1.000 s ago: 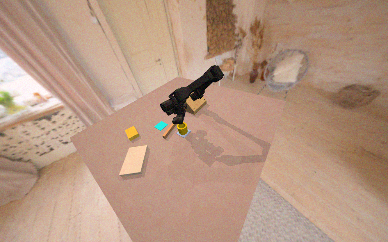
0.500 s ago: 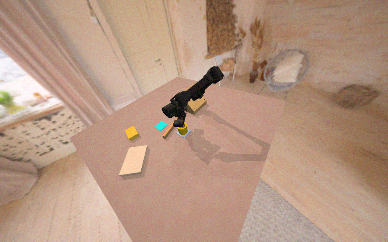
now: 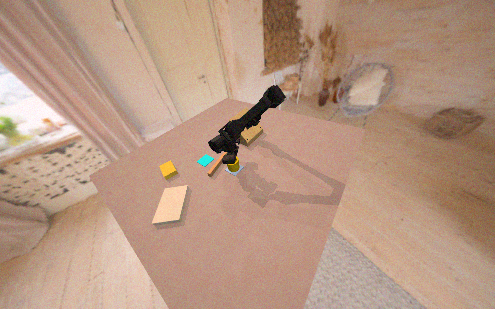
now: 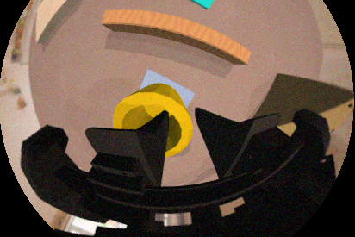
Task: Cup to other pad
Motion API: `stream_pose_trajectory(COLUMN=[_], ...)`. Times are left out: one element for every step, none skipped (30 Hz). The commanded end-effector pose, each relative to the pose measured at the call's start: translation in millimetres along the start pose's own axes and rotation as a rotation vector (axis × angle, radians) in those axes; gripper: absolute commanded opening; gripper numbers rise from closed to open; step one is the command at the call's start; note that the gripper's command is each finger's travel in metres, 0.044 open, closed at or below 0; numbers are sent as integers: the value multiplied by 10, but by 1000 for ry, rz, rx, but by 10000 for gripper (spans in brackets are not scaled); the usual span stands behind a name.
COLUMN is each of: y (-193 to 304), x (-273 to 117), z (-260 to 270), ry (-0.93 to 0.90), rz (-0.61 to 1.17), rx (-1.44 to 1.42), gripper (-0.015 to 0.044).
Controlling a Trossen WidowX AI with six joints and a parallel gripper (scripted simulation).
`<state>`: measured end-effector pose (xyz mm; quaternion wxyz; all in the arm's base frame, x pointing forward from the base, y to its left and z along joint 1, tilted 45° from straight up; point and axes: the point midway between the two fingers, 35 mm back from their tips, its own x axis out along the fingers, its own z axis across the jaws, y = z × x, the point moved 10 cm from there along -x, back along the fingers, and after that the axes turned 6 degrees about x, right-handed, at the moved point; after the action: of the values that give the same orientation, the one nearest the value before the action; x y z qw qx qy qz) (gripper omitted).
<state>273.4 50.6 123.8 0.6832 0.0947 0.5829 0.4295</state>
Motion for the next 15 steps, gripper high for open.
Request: stream_pose_trajectory(y=[1,1,1,1,1,1,1,1,1,1,1,1,1,1,1], x=[-2,-2,-2,-2,-2,-2,-2,-2,-2,-2,-2,-2,-2,-2,-2], z=[2,2,2,2,2,2,2,2,2,2,2,2,2,2,2], ry=[0,0,0,0,0,0,0,0,0,0,0,0,0,0,0], rz=[0,0,0,0,0,0,0,0,0,0,0,0,0,0,0], rx=[-1,-1,-1,-1,-1,-1,-1,-1,-1,-1,-1,-1,-1,-1,-1], gripper=[140,133,127,120,113,107,100,93,87,80,73,67,60,53,47])
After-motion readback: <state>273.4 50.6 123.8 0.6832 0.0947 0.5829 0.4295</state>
